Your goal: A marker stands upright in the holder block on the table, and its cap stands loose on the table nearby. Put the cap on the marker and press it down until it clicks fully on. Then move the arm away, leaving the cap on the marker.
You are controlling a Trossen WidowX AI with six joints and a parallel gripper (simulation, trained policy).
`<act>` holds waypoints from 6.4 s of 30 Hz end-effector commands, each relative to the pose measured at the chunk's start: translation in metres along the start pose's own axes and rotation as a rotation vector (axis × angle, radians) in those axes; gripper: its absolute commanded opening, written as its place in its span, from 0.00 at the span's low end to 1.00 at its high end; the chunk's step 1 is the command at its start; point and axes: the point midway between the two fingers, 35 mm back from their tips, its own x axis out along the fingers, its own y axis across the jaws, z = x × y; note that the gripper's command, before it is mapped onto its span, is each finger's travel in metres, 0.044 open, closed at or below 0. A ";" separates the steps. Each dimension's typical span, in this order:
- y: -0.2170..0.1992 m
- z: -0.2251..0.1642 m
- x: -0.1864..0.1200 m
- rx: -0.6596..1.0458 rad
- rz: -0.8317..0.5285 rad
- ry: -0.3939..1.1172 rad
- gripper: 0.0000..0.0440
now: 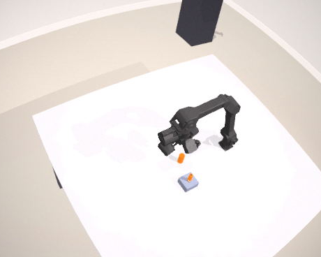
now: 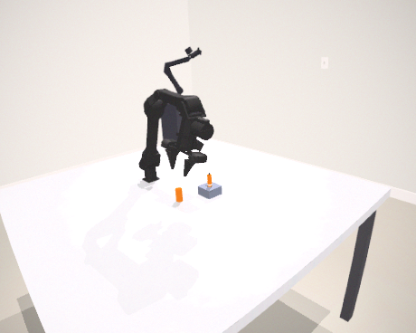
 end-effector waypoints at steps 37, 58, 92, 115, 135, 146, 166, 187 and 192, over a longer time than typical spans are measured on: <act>0.027 0.031 0.071 -0.035 0.116 -0.322 0.67; 0.025 0.042 0.115 -0.153 0.080 -0.309 0.51; -0.005 0.076 0.003 -0.230 -0.192 -0.215 0.14; -0.013 0.138 -0.025 -0.266 -0.165 -0.233 0.06; -0.018 0.141 -0.004 -0.237 -0.119 -0.244 0.02; -0.022 0.147 0.022 -0.255 -0.091 -0.263 0.01; -0.017 0.154 0.052 -0.310 -0.057 -0.268 0.21; -0.024 0.151 0.062 -0.366 -0.091 -0.228 0.29; -0.023 0.152 0.064 -0.379 -0.092 -0.228 0.33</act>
